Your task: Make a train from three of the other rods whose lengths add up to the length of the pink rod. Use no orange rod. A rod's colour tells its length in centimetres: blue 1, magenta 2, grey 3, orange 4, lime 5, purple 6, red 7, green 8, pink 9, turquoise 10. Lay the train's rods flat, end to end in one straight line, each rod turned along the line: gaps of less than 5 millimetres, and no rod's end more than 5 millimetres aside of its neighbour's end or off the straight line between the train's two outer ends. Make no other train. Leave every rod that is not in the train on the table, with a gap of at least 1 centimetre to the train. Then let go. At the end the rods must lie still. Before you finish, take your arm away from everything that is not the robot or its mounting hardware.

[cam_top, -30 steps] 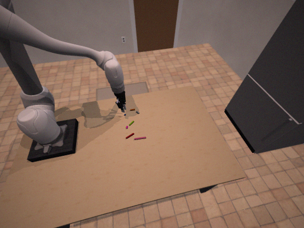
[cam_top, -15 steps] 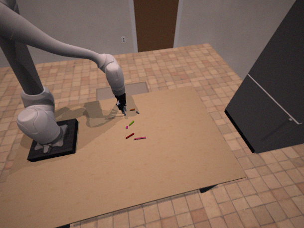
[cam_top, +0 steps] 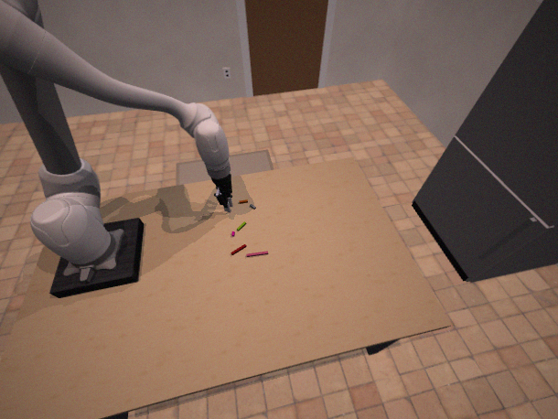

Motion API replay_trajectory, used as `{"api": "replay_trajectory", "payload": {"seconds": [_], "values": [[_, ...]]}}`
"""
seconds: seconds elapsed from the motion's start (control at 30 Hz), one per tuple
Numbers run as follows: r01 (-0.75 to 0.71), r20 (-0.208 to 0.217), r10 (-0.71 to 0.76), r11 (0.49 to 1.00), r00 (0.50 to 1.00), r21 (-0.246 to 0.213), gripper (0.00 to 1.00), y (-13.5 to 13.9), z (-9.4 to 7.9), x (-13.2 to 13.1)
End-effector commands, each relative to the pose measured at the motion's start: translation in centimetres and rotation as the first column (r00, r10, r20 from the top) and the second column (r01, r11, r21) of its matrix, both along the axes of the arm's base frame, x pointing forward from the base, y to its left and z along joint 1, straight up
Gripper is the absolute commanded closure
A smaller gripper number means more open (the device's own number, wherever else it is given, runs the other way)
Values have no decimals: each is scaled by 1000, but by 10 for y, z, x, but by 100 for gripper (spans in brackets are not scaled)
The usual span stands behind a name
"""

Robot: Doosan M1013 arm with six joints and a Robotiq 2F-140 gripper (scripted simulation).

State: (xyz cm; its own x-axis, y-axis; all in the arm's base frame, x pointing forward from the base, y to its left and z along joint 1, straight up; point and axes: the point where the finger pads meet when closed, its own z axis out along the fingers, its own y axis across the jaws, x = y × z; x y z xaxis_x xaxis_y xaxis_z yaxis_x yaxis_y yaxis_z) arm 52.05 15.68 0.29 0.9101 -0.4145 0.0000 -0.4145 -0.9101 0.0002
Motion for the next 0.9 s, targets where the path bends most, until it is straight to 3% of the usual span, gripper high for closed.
{"api": "replay_trajectory", "payload": {"seconds": [0.0, 0.87], "values": [[0, 0, 0, 1000, 1000, 0, 85, 0, -1, 0], [0, 0, 0, 1000, 1000, 0, 85, 0, -5, 0]]}}
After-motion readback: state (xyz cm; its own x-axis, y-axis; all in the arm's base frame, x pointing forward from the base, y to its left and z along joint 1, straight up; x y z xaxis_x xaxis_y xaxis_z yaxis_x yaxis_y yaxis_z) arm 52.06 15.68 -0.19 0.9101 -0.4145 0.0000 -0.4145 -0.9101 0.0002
